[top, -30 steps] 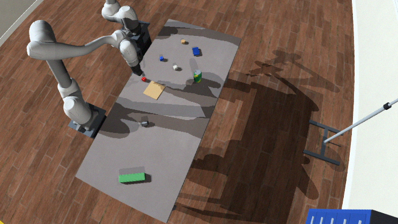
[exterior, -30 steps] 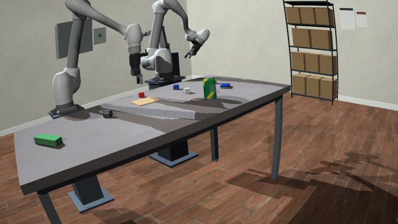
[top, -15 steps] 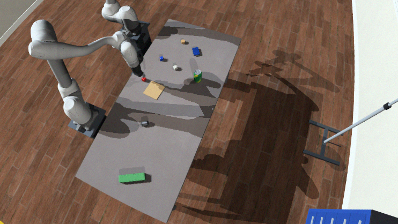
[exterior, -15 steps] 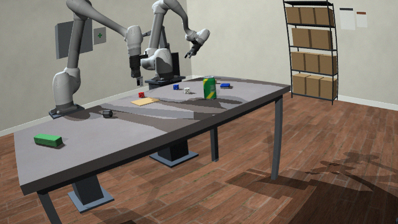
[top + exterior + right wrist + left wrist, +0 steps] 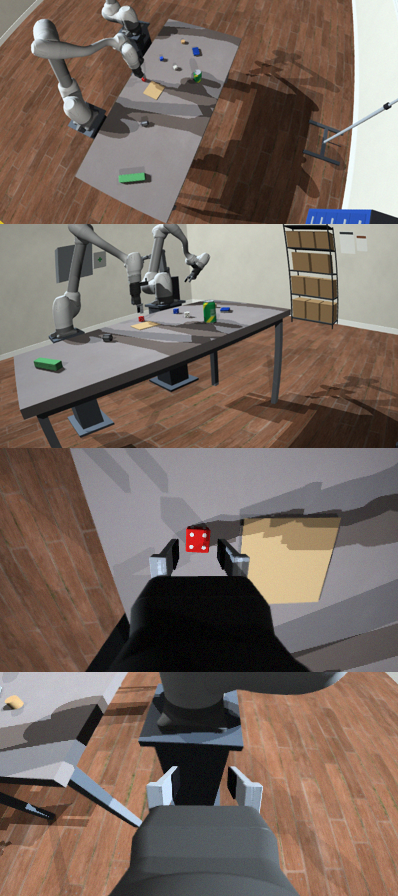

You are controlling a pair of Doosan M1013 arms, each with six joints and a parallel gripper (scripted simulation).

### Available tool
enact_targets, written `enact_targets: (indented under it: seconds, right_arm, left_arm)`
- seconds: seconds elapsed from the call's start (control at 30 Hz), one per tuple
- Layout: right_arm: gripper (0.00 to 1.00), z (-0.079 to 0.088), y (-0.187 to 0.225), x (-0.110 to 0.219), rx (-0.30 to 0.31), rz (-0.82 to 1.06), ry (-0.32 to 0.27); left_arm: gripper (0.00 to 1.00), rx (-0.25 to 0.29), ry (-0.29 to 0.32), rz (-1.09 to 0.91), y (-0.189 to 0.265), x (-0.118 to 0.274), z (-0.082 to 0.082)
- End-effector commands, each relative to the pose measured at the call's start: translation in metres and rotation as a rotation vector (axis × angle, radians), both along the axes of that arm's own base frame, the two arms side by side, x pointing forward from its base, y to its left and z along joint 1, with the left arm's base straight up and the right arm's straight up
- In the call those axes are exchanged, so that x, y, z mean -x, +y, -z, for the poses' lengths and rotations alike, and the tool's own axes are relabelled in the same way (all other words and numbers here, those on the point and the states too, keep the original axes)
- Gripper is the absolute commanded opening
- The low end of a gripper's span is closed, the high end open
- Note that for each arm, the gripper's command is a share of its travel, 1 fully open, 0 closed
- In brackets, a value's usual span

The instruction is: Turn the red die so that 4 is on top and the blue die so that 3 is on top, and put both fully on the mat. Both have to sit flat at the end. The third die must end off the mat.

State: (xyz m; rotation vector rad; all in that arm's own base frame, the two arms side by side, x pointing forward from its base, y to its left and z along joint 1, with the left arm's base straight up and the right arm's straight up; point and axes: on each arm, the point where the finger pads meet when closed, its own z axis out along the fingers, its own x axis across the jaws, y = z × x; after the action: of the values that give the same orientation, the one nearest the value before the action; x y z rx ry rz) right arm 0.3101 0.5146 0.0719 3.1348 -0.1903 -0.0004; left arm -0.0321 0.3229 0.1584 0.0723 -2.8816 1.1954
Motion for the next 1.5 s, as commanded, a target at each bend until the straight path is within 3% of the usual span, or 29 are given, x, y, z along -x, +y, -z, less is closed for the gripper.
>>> enact_targets:
  seconds: [0.0,0.5,1.3,1.47]
  right_arm:
    - [0.87,0.003,0.0,0.0,-0.001,0.0,0.0]
    - [0.87,0.015,0.0,0.0,-0.001,0.0,0.0]
    - [0.87,0.02,0.0,0.0,-0.001,0.0,0.0]
    - [0.87,0.028,0.0,0.0,-0.001,0.0,0.0]
  left_arm:
    - [1.0,-0.001,0.0,0.0,0.0,0.0,0.0]
    - [1.0,-0.001,0.0,0.0,0.0,0.0,0.0]
    - [1.0,-0.001,0.0,0.0,0.0,0.0,0.0]
    - [1.0,-0.001,0.0,0.0,0.0,0.0,0.0]
